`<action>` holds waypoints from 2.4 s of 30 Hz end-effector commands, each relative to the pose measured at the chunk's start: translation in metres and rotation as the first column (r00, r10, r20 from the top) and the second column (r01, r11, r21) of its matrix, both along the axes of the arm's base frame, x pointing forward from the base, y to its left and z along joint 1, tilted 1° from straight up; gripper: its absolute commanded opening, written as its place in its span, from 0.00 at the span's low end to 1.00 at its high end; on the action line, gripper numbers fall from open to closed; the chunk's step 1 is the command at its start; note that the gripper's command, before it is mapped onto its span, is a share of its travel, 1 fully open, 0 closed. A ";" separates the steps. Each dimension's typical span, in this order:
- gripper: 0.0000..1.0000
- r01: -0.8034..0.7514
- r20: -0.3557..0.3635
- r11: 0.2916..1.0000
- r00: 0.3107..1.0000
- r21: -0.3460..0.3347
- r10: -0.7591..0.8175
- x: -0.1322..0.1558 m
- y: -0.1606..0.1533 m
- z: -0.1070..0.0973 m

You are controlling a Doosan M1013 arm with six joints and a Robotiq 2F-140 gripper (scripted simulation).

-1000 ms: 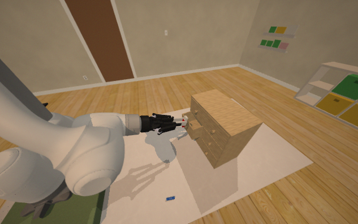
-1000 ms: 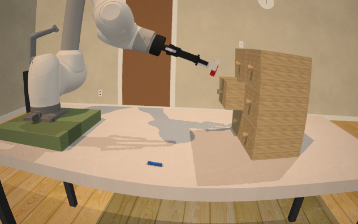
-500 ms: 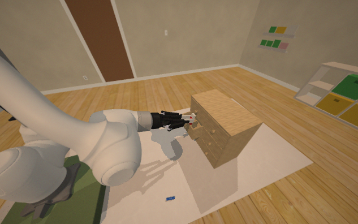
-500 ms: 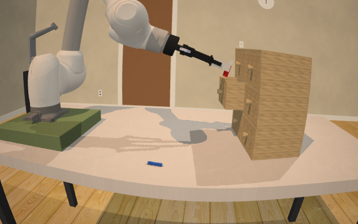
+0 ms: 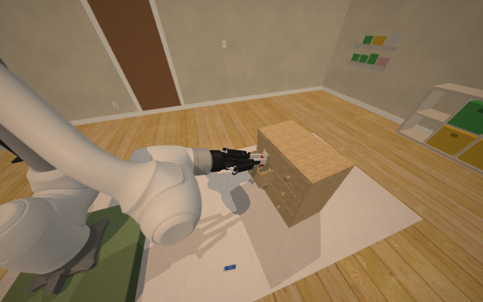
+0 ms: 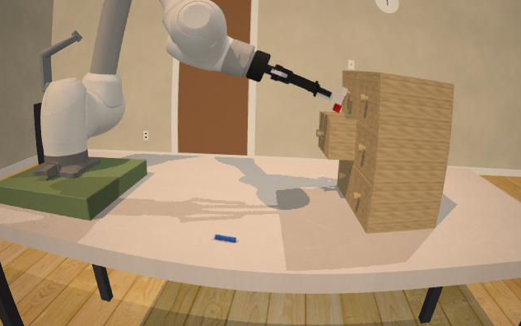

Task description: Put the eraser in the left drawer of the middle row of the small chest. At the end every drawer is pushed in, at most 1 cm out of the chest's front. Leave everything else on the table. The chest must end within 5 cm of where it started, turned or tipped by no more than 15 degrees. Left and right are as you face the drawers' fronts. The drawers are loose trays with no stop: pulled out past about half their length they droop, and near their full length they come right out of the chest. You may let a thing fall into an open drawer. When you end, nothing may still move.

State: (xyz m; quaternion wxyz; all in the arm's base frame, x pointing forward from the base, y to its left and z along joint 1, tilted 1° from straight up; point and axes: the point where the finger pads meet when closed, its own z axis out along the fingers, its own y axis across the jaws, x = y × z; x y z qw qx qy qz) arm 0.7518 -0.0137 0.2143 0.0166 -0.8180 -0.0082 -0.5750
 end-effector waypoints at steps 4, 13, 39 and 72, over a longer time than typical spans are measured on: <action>0.11 0.001 -0.002 1.000 1.000 -0.002 -0.001 0.004 0.001 -0.001; 0.11 0.001 -0.002 1.000 1.000 -0.002 -0.001 0.004 0.001 -0.001; 0.11 0.000 -0.002 1.000 1.000 -0.002 -0.001 0.003 0.002 0.001; 0.14 0.001 -0.002 1.000 1.000 -0.002 -0.001 0.003 0.002 0.004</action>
